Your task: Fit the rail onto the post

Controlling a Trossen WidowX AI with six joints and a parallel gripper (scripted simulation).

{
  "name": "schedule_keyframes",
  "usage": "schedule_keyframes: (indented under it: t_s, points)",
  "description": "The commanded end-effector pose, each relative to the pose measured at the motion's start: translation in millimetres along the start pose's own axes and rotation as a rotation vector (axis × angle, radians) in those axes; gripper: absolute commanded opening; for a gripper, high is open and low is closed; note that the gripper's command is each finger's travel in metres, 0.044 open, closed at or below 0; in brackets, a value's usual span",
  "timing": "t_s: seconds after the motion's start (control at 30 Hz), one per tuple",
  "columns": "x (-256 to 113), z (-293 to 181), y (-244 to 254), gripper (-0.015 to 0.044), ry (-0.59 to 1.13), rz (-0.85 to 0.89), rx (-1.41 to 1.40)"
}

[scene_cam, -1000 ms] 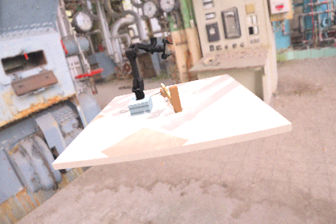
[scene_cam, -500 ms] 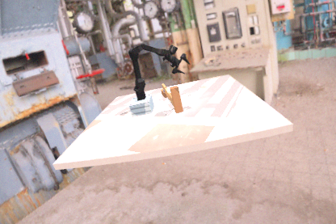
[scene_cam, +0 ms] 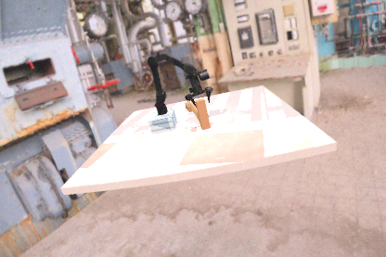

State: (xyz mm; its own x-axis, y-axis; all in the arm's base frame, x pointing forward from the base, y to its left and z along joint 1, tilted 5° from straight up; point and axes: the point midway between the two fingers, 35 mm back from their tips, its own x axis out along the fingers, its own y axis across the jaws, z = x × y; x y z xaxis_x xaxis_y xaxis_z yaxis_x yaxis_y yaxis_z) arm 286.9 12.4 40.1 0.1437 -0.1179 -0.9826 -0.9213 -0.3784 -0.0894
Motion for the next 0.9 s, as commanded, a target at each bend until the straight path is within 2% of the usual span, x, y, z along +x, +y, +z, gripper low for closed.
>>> schedule_keyframes:
  t_s: [0.0, 0.87]
  points:
    - [7.6, -6.0, 39.7, 0.044, -0.075, 0.103, 0.025]
    - [43.2, -3.1, 43.2, 0.044, -0.079, 0.109, 0.026]
